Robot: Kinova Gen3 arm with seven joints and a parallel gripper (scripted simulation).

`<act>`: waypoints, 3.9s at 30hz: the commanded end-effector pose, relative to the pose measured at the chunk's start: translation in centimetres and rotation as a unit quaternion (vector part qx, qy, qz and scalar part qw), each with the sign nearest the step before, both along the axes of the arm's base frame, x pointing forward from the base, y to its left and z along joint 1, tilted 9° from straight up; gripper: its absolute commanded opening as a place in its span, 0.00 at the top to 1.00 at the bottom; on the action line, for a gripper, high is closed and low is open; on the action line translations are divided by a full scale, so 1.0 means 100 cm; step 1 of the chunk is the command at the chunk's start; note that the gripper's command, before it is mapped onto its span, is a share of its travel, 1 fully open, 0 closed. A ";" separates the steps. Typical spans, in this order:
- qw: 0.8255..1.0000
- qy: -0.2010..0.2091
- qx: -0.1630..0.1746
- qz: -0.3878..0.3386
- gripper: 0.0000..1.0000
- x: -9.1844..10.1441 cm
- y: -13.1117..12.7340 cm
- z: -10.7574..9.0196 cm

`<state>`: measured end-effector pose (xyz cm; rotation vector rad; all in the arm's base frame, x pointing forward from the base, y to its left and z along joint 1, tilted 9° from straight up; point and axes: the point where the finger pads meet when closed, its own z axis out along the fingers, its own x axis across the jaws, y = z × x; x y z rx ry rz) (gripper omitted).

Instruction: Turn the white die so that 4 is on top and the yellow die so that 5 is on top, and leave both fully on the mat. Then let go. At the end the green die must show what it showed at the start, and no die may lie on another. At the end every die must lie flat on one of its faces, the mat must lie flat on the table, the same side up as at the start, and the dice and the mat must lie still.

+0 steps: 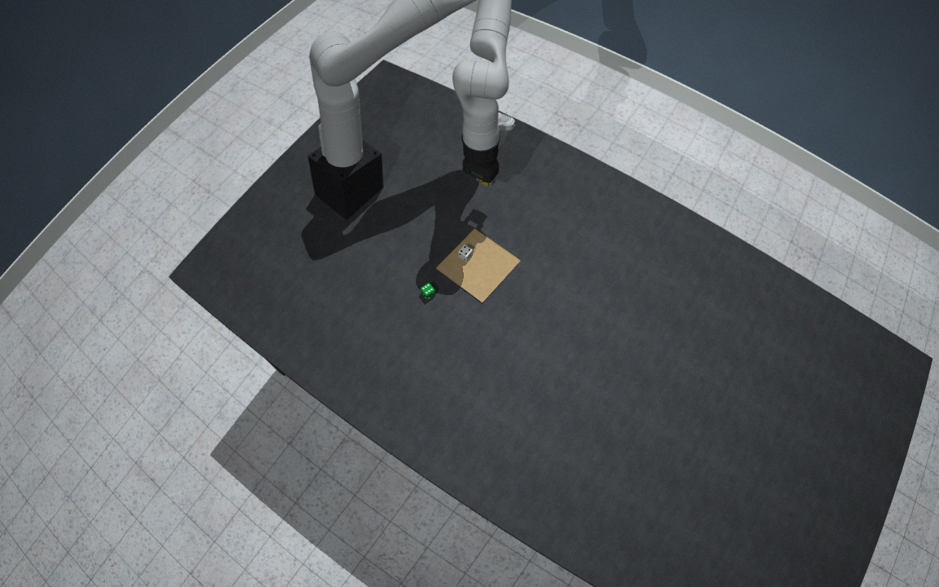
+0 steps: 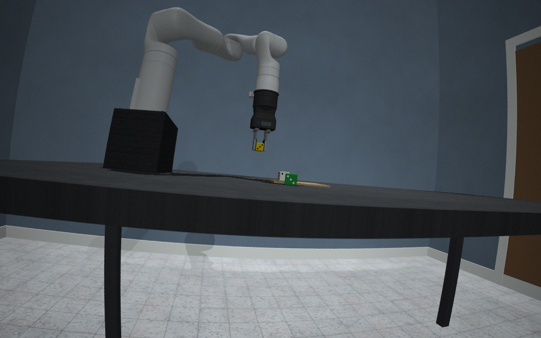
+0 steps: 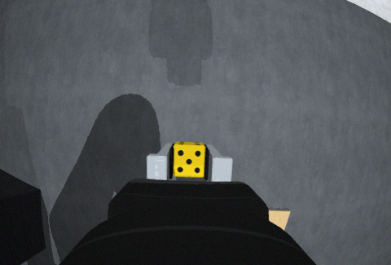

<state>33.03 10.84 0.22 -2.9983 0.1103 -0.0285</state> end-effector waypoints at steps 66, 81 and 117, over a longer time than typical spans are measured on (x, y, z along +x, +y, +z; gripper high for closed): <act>0.999 0.000 0.006 -0.039 0.51 0.103 -0.172 -0.015; 0.999 0.000 0.006 -0.039 0.51 0.105 -0.163 -0.075; 0.999 0.000 0.006 -0.039 0.51 0.106 -0.160 -0.100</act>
